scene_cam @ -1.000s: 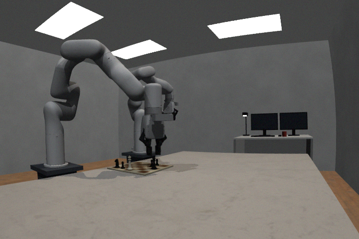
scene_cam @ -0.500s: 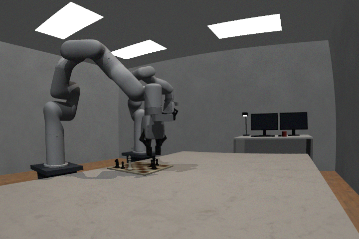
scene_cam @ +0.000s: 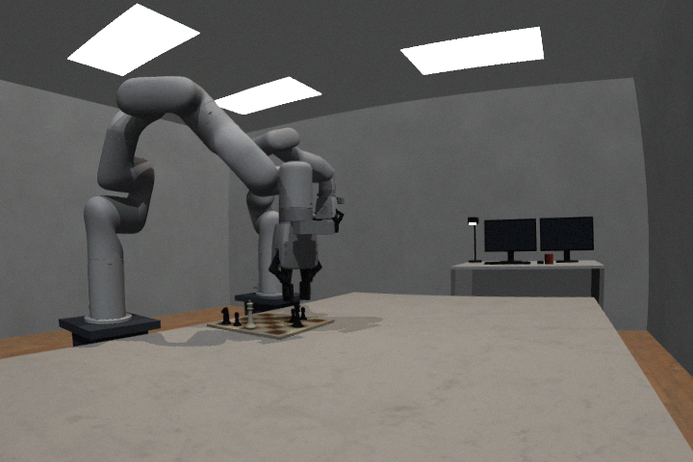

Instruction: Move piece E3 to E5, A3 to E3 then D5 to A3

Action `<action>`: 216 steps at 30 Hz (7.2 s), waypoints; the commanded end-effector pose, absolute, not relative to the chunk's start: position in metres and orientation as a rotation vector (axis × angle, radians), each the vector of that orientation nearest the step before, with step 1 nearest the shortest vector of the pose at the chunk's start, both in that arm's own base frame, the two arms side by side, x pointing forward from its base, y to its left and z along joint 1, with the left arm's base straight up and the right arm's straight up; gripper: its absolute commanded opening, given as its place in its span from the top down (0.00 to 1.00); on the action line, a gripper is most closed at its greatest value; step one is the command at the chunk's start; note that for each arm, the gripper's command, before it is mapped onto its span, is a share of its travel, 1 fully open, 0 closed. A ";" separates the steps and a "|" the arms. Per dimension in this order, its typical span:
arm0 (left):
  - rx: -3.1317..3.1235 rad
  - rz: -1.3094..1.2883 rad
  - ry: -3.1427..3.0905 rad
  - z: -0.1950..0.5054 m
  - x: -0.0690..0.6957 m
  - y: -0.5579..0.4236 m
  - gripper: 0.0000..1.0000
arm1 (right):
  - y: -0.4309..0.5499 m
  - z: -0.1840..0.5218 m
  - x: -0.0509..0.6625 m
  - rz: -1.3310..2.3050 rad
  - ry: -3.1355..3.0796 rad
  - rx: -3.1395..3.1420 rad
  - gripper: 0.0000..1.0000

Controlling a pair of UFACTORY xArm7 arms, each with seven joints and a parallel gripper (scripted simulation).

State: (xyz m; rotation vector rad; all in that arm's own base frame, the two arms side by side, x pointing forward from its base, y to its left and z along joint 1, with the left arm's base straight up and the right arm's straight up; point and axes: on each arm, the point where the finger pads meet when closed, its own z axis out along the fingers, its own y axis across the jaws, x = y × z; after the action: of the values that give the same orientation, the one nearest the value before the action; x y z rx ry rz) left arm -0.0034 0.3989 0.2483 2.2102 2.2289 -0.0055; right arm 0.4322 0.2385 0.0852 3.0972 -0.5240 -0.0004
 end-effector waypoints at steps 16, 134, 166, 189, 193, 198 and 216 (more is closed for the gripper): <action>2.212 0.000 2.231 0.250 -0.003 0.400 0.00 | 0.239 0.084 0.434 0.005 -0.524 3.100 0.57; 2.212 0.000 2.231 0.250 -0.003 0.400 0.00 | 0.239 0.146 0.433 0.005 -0.524 3.100 1.00; 2.212 0.000 2.231 0.250 -0.003 0.400 0.00 | 0.247 0.149 0.293 0.000 -0.046 3.148 1.00; 2.212 0.000 2.231 0.250 -0.003 0.400 0.00 | 0.243 0.138 0.280 0.004 -0.004 3.143 1.00; 2.212 0.000 2.231 0.250 -0.003 0.400 0.00 | 0.243 0.125 0.280 0.004 -0.004 3.143 1.00; 2.212 0.000 2.231 0.250 -0.003 0.400 0.00 | 0.243 0.112 0.280 0.004 -0.004 3.143 1.00; 2.212 0.000 2.231 0.250 -0.003 0.400 0.00 | 0.243 0.054 0.279 0.004 -0.004 3.143 1.00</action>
State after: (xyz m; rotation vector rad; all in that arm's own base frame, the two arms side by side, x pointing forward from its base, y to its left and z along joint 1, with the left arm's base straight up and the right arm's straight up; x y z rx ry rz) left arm -0.0034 0.3989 0.2483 2.2102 2.2289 -0.0055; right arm 0.2755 0.2413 0.0627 3.1454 -0.0013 -0.0061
